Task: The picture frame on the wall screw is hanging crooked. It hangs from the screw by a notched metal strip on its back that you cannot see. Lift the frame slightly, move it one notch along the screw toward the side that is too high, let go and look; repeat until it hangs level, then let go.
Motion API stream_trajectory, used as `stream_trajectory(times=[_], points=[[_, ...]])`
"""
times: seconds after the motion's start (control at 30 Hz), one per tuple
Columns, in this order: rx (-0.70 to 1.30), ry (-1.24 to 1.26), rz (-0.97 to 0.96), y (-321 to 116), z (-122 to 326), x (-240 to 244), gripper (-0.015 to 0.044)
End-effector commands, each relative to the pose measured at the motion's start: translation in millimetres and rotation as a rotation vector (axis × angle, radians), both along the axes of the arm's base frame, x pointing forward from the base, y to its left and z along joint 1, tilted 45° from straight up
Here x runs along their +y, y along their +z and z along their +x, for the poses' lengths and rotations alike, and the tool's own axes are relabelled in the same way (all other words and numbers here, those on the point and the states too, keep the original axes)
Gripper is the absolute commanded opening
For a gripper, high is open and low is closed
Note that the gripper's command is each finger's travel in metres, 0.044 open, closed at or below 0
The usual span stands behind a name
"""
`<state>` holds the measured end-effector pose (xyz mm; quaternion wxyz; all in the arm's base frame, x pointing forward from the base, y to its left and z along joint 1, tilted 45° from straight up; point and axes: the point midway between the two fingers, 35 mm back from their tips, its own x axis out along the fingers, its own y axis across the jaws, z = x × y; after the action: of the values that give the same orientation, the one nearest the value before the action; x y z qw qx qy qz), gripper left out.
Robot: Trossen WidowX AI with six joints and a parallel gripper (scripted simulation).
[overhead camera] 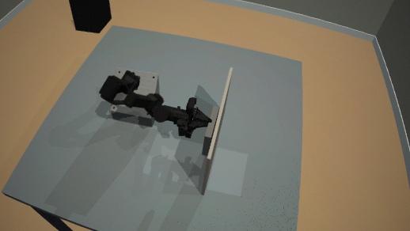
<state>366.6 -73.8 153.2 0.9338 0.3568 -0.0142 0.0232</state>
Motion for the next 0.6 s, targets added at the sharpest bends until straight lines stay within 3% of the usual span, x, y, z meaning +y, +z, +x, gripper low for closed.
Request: stream_trajectory(times=[0.0, 0.27, 0.57], points=[[-0.001, 0.004, 0.027, 0.1, 0.0, -0.4, 0.0], [0.001, 0.006, 0.065, -0.4, 0.1, -1.1, 0.0], [0.002, 0.003, 0.051, -0.5, 0.1, -0.8, 0.0236]])
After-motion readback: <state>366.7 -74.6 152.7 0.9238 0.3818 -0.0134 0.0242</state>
